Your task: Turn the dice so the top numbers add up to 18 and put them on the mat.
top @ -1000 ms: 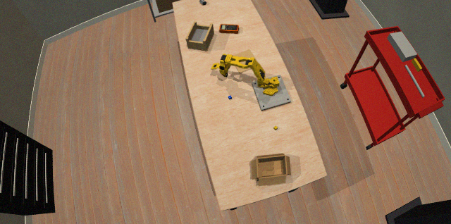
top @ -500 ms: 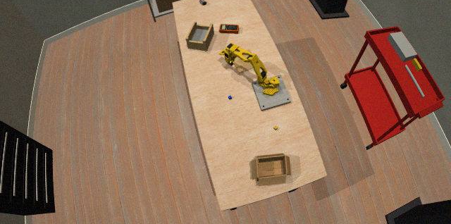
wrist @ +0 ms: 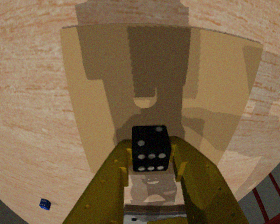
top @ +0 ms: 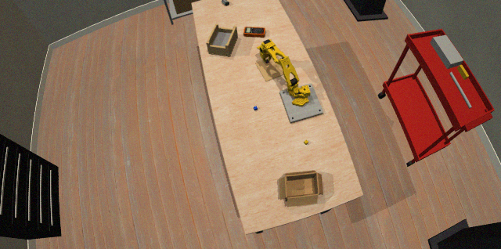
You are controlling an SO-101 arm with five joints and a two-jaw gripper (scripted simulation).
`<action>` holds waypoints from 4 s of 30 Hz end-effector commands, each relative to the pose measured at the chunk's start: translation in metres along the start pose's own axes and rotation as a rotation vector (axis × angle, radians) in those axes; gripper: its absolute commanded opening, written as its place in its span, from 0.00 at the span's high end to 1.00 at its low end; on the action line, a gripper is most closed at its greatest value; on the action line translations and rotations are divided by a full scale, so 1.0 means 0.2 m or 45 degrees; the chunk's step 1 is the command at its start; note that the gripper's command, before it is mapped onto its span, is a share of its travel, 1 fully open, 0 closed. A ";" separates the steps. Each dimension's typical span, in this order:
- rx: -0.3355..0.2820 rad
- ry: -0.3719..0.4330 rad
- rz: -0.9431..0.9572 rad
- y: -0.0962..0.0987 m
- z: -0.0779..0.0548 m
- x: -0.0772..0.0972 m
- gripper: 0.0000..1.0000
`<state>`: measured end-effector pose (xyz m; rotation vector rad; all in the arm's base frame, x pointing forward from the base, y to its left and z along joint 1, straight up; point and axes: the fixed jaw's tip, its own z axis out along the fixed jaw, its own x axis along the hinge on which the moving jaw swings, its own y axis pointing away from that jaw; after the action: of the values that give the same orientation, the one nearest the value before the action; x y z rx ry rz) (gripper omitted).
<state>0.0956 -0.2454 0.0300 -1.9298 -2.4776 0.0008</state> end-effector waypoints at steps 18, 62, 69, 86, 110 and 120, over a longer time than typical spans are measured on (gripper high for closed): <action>-0.001 0.012 0.071 -0.07 0.01 -0.02 1.00; 0.001 0.046 0.083 -0.09 0.04 0.00 1.00; 0.001 0.046 0.083 -0.09 0.06 0.00 1.00; 0.001 0.046 0.083 -0.09 0.09 0.00 1.00; 0.001 0.046 0.083 -0.09 0.13 0.00 1.00; 0.001 0.046 0.083 -0.09 0.15 0.00 1.00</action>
<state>0.0817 -0.2525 0.0069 -1.9947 -2.4126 -0.0097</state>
